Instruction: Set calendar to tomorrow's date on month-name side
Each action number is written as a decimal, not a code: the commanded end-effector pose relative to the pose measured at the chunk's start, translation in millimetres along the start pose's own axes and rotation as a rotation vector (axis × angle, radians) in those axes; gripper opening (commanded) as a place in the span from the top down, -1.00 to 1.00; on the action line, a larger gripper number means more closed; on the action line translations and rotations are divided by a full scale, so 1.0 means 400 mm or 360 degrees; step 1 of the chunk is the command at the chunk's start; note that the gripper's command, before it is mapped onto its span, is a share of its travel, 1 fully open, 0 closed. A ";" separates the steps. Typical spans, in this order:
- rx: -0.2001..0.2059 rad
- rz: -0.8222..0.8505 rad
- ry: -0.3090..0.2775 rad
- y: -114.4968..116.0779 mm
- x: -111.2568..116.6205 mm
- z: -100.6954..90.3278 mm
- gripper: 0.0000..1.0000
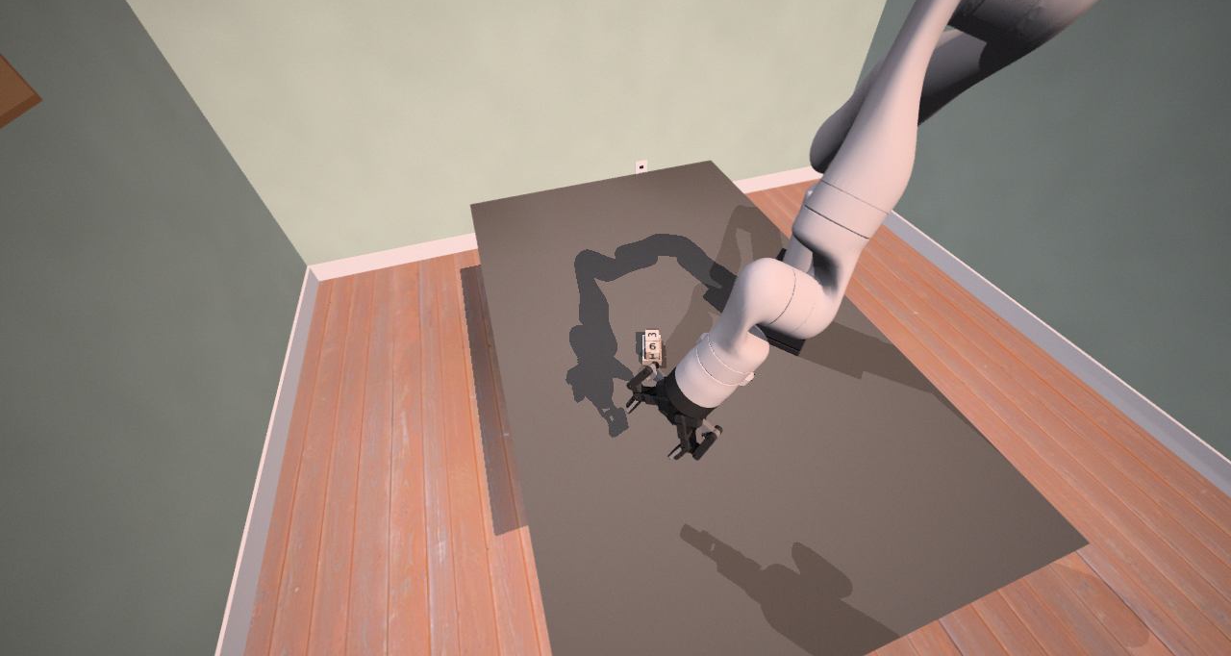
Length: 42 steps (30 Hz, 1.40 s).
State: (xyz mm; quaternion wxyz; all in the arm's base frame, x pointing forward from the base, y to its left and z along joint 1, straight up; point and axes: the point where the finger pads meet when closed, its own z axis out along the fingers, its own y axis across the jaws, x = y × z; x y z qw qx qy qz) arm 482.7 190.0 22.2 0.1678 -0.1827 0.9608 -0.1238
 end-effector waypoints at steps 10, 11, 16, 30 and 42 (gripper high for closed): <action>-0.0001 0.0001 -0.0003 0.000 -0.002 -0.002 -1.00; -0.0001 0.0001 -0.0003 0.000 -0.002 -0.002 -1.00; -0.0001 0.0001 -0.0003 0.000 -0.002 -0.002 -1.00; -0.0014 0.0452 0.0125 -0.098 0.079 0.034 -1.00; 0.0005 0.1388 0.0357 -0.258 0.252 0.076 -1.00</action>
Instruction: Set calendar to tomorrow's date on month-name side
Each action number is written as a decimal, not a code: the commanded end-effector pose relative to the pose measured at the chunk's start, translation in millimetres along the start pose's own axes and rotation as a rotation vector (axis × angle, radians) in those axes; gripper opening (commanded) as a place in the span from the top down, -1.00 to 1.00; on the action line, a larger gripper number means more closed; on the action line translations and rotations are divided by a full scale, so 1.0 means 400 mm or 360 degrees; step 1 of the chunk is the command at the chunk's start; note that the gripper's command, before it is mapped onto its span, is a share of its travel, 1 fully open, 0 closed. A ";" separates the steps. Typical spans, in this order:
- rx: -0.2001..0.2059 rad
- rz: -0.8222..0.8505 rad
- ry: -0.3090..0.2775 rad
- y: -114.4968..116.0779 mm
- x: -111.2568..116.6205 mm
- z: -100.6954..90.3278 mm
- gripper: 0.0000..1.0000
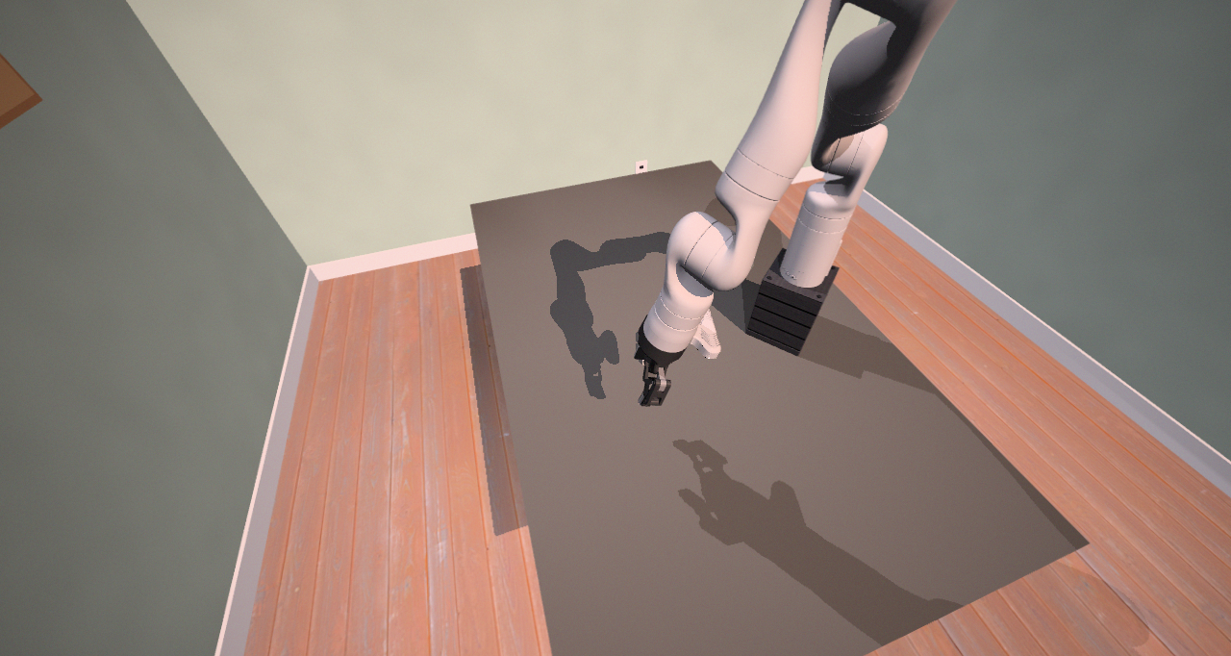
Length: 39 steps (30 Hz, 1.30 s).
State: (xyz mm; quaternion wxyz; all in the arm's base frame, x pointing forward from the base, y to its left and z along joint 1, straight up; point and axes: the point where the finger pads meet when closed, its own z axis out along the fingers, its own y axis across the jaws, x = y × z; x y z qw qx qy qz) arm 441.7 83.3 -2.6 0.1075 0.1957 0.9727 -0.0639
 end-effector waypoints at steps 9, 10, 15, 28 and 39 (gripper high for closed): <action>0.0047 0.0767 0.0144 -0.203 0.003 0.031 -1.00; 0.0047 0.0774 0.0145 -0.204 0.004 0.032 -1.00; 0.0081 0.1297 0.0230 -0.306 0.032 0.042 -1.00; 0.0160 0.2172 0.0344 -0.456 0.093 0.045 -1.00; 0.0213 0.2636 0.0392 -0.526 0.131 0.040 -1.00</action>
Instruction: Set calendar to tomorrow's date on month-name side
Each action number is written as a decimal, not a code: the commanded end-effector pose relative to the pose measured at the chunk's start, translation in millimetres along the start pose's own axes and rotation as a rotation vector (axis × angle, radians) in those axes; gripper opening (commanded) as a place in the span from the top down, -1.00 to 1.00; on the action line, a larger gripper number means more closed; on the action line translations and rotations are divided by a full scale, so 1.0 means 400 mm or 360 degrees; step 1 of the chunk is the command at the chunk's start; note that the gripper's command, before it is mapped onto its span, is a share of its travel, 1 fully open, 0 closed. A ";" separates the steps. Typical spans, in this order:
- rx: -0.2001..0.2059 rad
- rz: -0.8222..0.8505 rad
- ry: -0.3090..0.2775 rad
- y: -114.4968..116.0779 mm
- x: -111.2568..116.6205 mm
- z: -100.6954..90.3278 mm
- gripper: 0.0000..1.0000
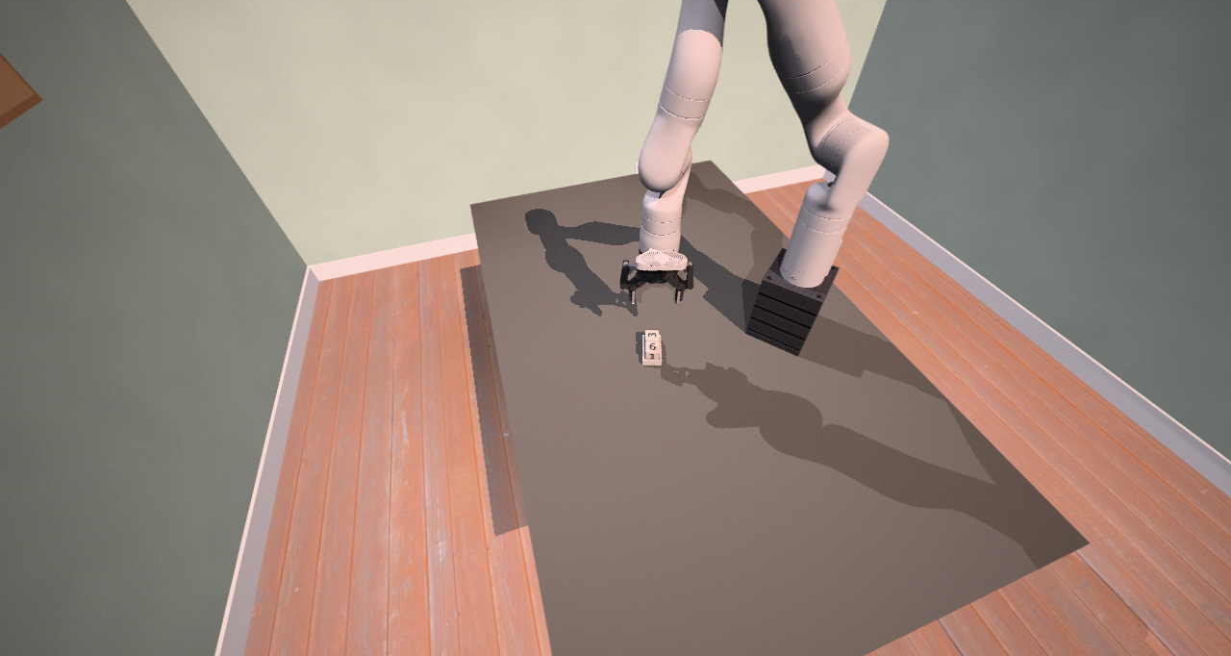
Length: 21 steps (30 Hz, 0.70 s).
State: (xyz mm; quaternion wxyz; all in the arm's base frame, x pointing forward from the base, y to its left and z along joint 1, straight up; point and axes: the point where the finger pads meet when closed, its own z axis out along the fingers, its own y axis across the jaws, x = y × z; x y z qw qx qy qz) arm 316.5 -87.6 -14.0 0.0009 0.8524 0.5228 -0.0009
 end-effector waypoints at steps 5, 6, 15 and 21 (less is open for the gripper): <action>-0.0001 0.0037 0.0003 0.001 -0.015 -0.002 -1.00; -0.0001 0.0037 0.0003 0.001 -0.015 -0.002 -1.00; -0.0001 0.0037 0.0003 0.001 -0.015 -0.002 -1.00; -0.0001 0.0037 0.0002 0.002 -0.015 0.007 -1.00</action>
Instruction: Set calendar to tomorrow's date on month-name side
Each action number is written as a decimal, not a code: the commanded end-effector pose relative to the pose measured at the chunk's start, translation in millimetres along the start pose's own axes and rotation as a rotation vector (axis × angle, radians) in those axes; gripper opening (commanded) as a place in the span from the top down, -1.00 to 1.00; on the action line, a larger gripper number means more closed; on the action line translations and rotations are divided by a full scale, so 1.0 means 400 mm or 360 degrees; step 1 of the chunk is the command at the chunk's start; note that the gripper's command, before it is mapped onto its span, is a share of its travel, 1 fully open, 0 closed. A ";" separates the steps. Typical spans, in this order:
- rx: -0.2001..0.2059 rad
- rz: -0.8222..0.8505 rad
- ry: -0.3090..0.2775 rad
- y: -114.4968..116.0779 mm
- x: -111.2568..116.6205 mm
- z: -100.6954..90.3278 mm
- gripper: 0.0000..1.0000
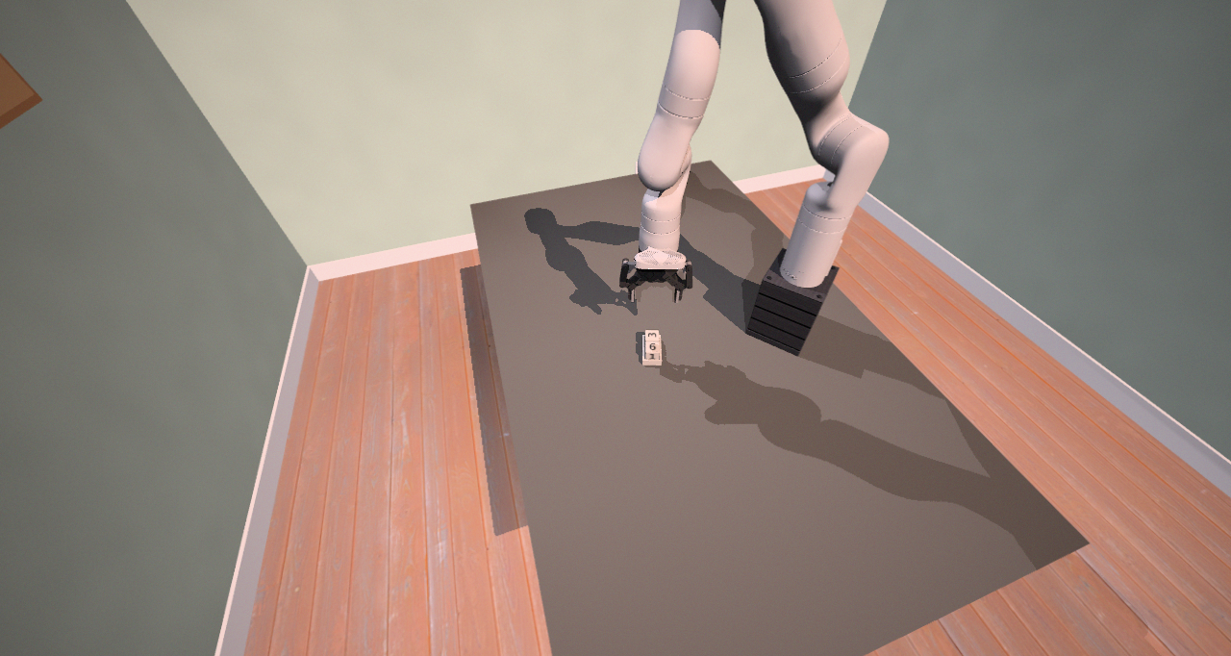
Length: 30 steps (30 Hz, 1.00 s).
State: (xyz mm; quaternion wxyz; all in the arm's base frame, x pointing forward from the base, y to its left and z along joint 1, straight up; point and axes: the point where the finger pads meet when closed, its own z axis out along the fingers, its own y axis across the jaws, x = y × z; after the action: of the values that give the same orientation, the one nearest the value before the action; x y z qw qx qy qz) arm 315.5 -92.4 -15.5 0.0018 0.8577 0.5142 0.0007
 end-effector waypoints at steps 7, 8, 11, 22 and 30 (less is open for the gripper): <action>0.0004 0.0005 0.0000 -0.002 -0.003 0.109 -1.00; 0.0004 0.0005 0.0000 -0.002 -0.003 0.109 0.03; 0.0004 0.0005 0.0000 -0.002 -0.003 0.109 0.03; 0.0004 0.0005 0.0000 -0.002 -0.003 0.109 0.03; 0.0004 0.0005 0.0000 -0.002 -0.003 0.109 0.03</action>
State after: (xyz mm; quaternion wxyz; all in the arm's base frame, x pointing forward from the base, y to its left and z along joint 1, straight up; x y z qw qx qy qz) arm 314.0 -93.0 -59.7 0.0003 0.8585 0.5128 -0.0005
